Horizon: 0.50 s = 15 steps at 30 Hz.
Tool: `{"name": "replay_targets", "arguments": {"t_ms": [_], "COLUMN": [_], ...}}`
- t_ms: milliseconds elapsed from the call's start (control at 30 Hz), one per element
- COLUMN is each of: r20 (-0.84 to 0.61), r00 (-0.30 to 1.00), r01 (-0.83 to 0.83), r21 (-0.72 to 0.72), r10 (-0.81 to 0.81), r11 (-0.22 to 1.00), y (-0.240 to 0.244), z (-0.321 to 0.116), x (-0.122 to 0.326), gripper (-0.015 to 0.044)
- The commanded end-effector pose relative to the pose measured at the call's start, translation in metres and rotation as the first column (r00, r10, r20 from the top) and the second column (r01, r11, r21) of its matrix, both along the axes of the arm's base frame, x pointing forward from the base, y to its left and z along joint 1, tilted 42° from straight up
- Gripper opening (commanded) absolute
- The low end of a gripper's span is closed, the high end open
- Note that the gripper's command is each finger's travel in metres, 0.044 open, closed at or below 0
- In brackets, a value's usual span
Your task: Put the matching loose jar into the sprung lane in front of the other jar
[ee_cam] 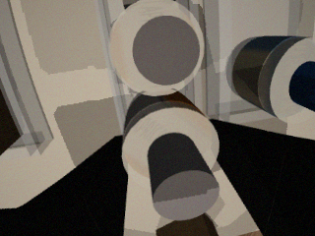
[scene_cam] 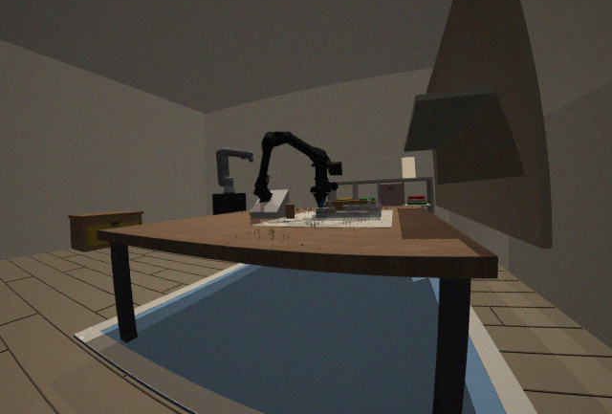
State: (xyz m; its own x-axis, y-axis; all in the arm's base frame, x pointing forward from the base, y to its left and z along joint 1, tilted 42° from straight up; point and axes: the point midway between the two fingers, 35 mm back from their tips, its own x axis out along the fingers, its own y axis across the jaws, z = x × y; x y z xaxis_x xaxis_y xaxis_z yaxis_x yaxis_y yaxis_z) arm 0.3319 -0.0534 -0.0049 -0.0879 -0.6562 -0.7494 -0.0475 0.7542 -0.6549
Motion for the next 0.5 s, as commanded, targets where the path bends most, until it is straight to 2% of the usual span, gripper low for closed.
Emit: {"name": "replay_targets", "arguments": {"t_ms": [0, 467], "r20": [0.034, 0.034], "r00": [0.999, 0.999], "r01": [-0.006, -0.006], "r21": [-0.002, -0.002], "r10": [0.006, 0.006], "r11": [1.000, 1.000], "y": [0.0014, 0.0022], "z": [0.0052, 0.0066], "x": [0.0129, 0.0193], "gripper": [0.0000, 0.0000]}}
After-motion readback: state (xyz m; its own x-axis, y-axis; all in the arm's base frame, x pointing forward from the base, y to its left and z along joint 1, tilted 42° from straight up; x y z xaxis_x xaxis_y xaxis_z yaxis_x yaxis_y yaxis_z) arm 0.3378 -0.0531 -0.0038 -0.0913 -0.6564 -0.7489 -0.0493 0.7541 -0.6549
